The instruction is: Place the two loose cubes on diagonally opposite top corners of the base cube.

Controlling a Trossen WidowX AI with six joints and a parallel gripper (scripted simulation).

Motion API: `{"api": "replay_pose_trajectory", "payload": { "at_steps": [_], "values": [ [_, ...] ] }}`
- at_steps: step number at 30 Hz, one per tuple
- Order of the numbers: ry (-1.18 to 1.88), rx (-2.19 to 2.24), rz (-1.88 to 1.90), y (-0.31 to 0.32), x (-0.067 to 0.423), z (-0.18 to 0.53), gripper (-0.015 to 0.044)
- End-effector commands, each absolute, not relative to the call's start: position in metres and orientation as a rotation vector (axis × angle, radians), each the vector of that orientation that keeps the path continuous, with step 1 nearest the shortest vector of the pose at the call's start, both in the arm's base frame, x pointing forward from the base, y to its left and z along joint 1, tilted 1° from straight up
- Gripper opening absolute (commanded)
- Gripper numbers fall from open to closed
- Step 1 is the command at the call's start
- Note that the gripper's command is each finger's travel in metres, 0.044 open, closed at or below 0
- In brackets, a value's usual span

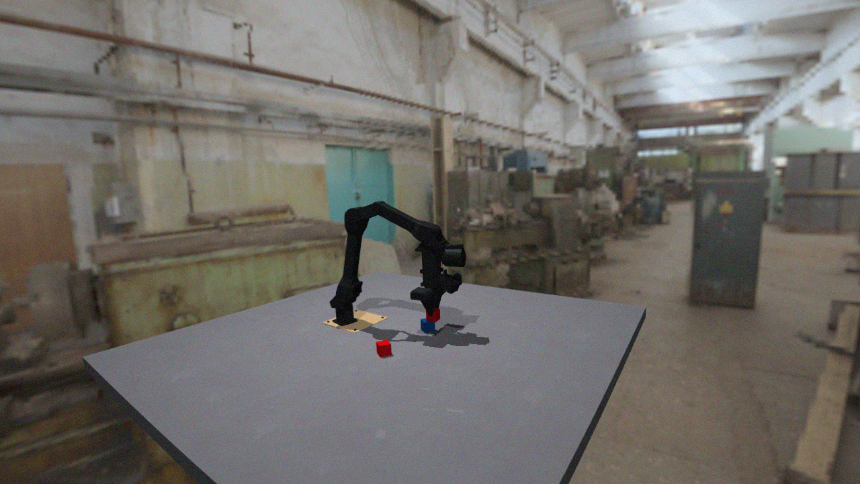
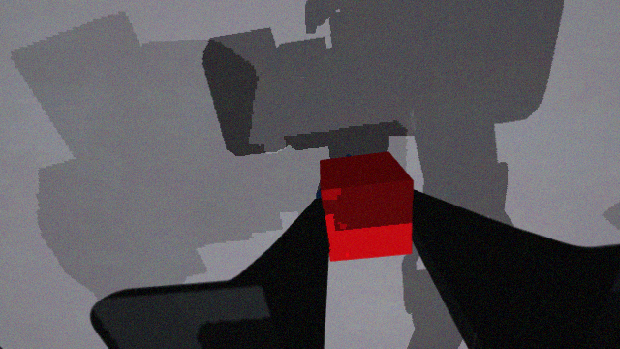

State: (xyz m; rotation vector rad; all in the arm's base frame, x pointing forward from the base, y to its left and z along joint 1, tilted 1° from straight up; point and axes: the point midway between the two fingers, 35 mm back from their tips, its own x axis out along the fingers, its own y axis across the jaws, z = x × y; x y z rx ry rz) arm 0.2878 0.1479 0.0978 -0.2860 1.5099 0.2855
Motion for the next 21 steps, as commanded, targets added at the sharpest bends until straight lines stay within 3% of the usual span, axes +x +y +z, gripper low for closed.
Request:
{"api": "replay_pose_trajectory", "payload": {
  "at_steps": [1, 21],
  "values": [
    [1.509, -0.288, 0.284, 0.148, 0.288, 0.097, 0.0205],
    [1.51, -0.286, 0.286, 0.148, 0.287, 0.12, 0.0205]
  ]
}}
